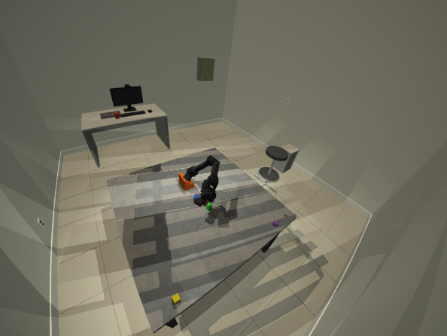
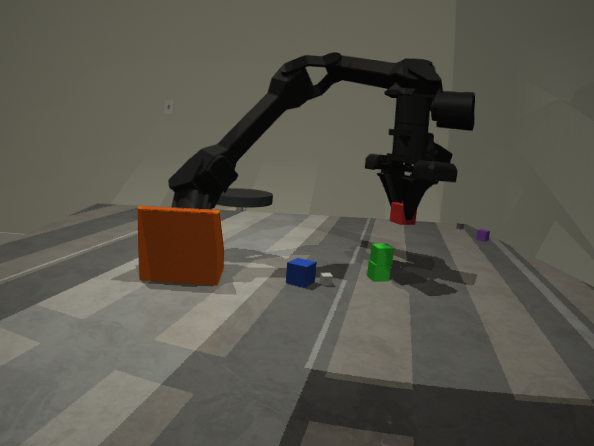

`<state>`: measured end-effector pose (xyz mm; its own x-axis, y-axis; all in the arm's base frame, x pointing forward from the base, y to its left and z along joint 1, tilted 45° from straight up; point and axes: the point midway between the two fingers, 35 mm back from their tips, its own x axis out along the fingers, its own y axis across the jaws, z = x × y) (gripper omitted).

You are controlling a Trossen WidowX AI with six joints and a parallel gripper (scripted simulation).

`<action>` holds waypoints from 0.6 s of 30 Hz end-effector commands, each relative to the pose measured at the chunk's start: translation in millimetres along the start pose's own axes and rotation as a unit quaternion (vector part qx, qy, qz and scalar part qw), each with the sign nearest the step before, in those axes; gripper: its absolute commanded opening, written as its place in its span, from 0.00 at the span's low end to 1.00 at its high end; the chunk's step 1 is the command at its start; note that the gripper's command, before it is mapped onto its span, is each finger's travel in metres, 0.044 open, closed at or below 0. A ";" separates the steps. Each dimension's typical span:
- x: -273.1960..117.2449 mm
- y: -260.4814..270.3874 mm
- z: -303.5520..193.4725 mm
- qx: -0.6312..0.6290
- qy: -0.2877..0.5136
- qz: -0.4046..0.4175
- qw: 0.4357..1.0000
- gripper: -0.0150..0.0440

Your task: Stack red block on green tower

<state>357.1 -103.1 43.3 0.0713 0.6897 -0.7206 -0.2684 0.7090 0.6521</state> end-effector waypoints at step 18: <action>26.9 55.4 4.8 0.001 -0.003 0.005 1.000 0.25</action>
<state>348.9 -51.6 65.7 0.0729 0.6941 -0.7162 -0.2696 0.7051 0.6559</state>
